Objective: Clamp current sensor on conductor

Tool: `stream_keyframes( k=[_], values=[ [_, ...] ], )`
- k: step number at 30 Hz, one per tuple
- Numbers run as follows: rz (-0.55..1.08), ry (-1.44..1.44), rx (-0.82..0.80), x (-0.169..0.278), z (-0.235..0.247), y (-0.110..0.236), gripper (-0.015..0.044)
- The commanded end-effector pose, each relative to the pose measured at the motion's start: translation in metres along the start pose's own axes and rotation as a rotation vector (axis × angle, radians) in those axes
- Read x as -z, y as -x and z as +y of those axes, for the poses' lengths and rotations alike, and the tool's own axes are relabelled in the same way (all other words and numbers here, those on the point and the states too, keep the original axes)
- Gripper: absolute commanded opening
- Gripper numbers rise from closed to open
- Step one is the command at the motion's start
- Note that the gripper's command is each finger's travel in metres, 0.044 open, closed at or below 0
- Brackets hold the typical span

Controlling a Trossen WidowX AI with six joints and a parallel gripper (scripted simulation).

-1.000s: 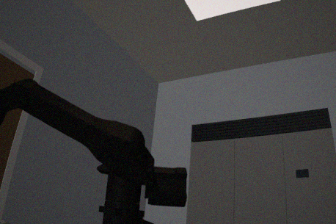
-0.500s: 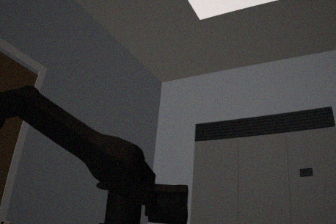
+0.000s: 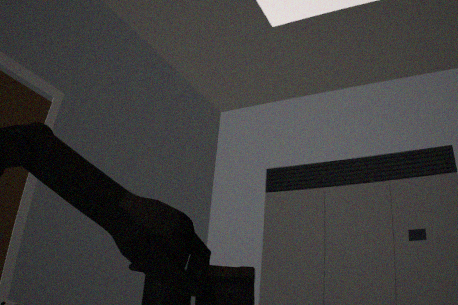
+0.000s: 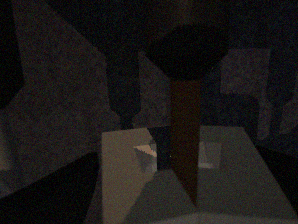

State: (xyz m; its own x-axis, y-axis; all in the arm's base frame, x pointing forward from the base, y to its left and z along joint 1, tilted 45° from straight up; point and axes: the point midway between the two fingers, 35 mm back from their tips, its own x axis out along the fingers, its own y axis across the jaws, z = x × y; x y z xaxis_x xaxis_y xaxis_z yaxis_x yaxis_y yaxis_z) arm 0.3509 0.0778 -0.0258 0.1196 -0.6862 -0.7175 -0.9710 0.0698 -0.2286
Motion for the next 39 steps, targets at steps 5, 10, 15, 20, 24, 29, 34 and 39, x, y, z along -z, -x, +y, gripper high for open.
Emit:
stream_keyframes(
  k=[5, 10, 15, 20, 24, 29, 34, 39],
  values=[
    [-0.001, 0.0, 0.001, -0.0002, -0.0002, 0.0008, 0.038],
    [-0.001, 0.0, 0.001, -0.0002, -0.0002, 0.0008, 0.0347],
    [-0.001, 0.0, 0.001, -0.0002, -0.0002, 0.0008, 0.0313],
    [-0.001, 0.0, 0.001, -0.0002, -0.0002, 0.0008, 0.026],
    [-0.001, 0.0, 0.001, -0.0002, -0.0002, 0.0008, 0.0155],
    [-0.001, 0.0, 0.001, -0.0002, -0.0002, 0.0008, 0.0024],
    [-0.001, 0.0, 0.001, -0.0002, -0.0002, 0.0008, 0.0],
    [-0.001, 0.0, 0.001, -0.0002, -0.0002, 0.0008, 0.0]
  ],
)
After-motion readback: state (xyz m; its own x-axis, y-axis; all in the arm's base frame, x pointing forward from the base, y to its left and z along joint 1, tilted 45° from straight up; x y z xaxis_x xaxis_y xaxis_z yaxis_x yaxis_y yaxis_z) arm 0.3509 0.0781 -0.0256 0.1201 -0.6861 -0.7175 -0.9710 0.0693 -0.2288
